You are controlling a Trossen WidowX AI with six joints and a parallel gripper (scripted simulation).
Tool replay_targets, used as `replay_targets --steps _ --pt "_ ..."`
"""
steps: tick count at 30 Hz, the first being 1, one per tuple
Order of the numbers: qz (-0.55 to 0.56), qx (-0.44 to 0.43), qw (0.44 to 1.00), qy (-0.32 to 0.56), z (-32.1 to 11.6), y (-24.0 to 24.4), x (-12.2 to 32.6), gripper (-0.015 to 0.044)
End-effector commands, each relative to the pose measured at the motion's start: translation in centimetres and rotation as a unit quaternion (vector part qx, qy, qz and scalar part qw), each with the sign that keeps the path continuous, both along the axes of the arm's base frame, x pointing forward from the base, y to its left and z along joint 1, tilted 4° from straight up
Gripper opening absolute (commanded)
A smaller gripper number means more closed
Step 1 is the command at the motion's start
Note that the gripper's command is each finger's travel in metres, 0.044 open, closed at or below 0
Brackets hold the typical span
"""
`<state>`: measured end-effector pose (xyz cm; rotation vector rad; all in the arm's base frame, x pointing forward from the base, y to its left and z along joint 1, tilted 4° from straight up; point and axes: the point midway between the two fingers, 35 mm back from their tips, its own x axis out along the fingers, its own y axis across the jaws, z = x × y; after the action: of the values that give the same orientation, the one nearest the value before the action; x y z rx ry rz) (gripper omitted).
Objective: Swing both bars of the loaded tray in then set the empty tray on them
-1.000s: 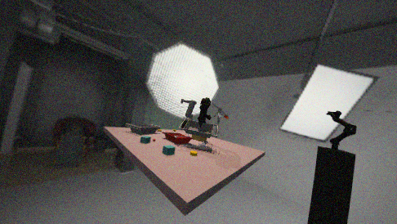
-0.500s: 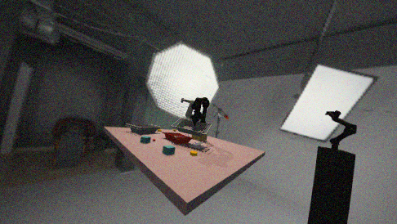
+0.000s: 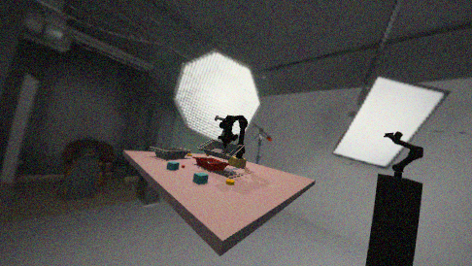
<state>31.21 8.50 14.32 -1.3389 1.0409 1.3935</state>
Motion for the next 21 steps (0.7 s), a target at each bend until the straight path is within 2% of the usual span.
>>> replay_targets --steps 1,21 --pt "-0.026 0.006 1.0 -0.011 0.6 -1.3 0.6 0.0" --pt "-0.139 0.009 0.99 -0.006 0.3 -8.3 1.6 0.0"
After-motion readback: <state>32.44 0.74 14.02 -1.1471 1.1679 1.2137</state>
